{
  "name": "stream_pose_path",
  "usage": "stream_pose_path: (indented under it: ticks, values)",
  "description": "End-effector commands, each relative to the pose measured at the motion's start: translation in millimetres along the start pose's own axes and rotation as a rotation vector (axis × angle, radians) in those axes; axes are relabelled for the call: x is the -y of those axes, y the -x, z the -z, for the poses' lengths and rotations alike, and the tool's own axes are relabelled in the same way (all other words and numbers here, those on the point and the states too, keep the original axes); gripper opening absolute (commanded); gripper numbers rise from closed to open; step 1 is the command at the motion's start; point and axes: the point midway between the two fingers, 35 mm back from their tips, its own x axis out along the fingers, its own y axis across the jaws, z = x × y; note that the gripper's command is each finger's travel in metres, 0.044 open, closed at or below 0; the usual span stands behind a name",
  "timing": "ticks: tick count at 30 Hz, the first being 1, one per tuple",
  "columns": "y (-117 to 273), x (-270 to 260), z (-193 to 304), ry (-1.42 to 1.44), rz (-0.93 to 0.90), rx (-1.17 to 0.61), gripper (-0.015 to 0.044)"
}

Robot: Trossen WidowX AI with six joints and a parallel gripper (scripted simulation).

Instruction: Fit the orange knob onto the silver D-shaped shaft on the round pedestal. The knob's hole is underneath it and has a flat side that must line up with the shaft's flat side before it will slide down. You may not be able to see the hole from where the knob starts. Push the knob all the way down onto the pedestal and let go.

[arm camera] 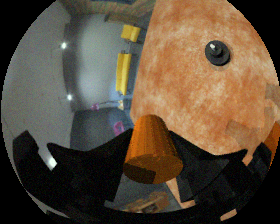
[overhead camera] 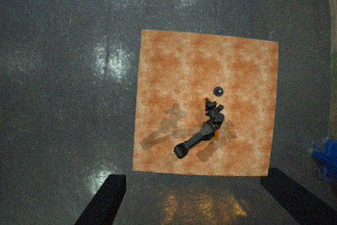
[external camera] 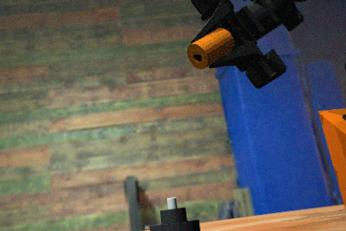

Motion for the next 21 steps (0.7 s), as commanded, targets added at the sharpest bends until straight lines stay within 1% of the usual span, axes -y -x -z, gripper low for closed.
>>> stream_pose_path:
  ticks: [1,10,21]
  values:
    - [0,-3,0,0.012,-0.006,0.002,0.0000]
    - [-6,4,0,0.012,0.041,0.001,0.0000]
    - [-22,15,-2,0.009,0.237,0.011,0.0000]
